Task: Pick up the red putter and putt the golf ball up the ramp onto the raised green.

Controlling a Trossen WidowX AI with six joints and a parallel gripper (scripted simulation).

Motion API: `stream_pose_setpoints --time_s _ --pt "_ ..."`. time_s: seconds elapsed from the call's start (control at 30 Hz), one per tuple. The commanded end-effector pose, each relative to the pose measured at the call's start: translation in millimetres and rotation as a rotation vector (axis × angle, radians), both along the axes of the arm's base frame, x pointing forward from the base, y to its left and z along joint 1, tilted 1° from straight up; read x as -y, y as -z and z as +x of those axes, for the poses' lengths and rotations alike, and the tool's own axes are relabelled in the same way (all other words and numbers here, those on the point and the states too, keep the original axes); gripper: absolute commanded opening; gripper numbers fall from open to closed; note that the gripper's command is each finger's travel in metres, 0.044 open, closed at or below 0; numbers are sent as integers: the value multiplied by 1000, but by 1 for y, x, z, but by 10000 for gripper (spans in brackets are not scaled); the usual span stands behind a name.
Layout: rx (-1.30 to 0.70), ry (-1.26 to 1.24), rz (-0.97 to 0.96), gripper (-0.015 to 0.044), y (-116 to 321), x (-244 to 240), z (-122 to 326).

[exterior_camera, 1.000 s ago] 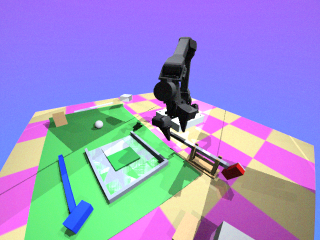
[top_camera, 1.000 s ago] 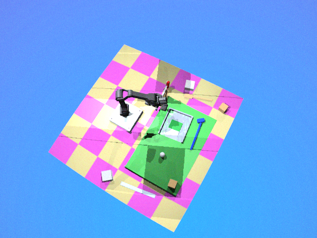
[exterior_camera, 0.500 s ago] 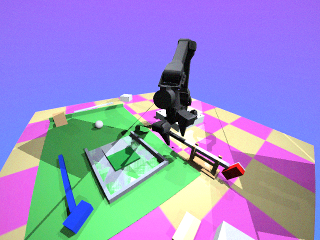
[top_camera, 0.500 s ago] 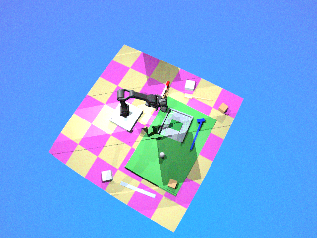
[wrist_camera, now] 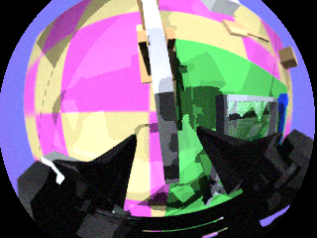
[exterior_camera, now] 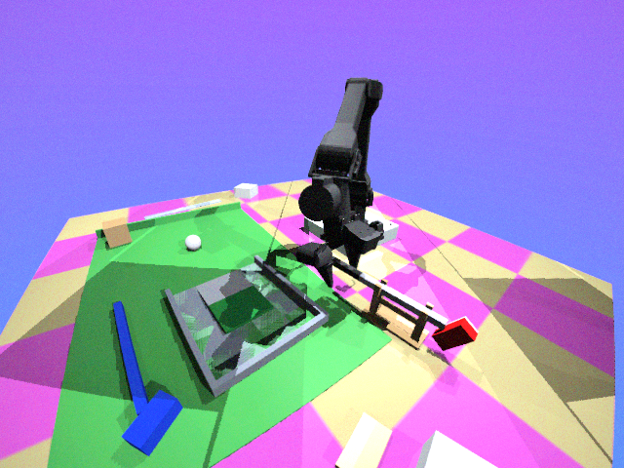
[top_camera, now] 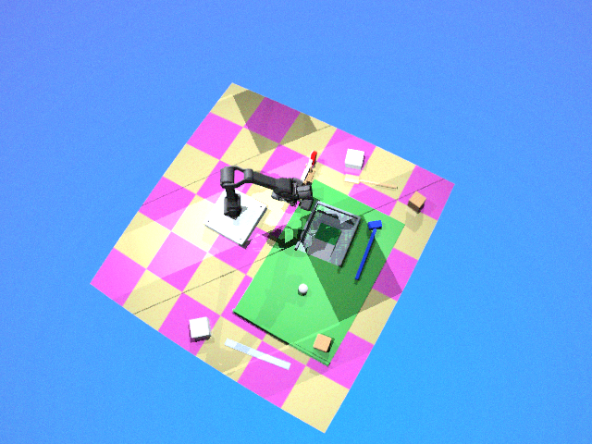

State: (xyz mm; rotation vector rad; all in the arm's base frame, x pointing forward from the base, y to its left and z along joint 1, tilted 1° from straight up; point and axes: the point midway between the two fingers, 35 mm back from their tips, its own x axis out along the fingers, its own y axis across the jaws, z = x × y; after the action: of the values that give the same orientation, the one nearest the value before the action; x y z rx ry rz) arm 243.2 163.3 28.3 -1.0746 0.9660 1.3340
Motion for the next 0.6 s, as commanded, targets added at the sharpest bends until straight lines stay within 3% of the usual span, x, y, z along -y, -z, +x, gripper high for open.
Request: stream_pose_setpoints --time_s 0.0,0.3,0.57 --pt "1 0 0 282 0 0 0" --pt "1 0 0 46 0 0 0" --pt "1 0 0 0 -1 0 0"
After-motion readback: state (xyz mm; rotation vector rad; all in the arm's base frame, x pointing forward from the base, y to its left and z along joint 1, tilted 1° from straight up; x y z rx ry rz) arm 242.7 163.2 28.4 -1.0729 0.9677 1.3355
